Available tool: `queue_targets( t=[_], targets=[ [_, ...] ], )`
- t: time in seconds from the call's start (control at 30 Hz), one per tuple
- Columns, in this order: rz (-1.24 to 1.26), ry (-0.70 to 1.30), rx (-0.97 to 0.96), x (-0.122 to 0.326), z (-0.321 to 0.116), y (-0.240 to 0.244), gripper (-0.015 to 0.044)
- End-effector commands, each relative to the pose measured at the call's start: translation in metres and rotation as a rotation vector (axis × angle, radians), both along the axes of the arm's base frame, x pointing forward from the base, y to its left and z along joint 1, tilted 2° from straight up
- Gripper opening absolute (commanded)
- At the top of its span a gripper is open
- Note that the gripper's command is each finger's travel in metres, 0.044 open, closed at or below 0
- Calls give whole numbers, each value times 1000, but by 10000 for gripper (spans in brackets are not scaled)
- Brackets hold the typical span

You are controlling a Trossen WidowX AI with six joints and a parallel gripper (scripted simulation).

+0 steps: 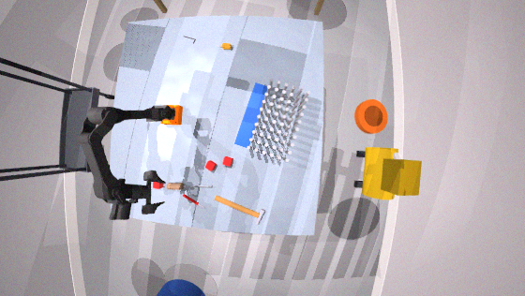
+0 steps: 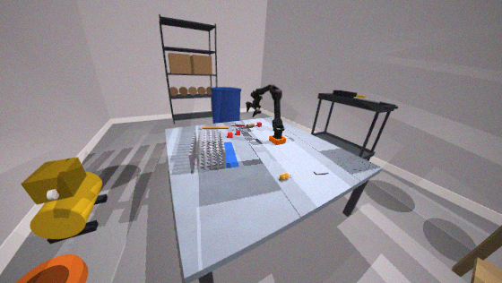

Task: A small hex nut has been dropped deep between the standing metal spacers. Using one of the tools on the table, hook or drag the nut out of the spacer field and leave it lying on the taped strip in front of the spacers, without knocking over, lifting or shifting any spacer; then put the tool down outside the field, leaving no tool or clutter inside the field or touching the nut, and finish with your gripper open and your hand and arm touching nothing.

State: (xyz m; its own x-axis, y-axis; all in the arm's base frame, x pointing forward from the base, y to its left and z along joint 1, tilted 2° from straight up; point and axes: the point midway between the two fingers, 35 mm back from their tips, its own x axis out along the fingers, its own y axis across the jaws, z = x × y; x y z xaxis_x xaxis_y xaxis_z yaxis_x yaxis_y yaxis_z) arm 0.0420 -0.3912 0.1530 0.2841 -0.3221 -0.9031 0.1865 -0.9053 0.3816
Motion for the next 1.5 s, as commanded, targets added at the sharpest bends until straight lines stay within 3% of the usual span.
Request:
queue_targets(
  t=[0.0, 0.13, 0.3, 0.77, 1.17, 1.47],
  targets=[
    [-98, -51, 56, -14, 5, 2, 440],
    [-98, -51, 56, -15, 3, 1, 440],
    [-98, -50, 56, -18, -52, -5, 440],
    [-37, -23, 42, -18, -55, -5, 440],
    [1094, 398, -159, -13, -59, -10, 440],
    [2003, 597, -282, -10, -61, -12, 440]
  ],
)
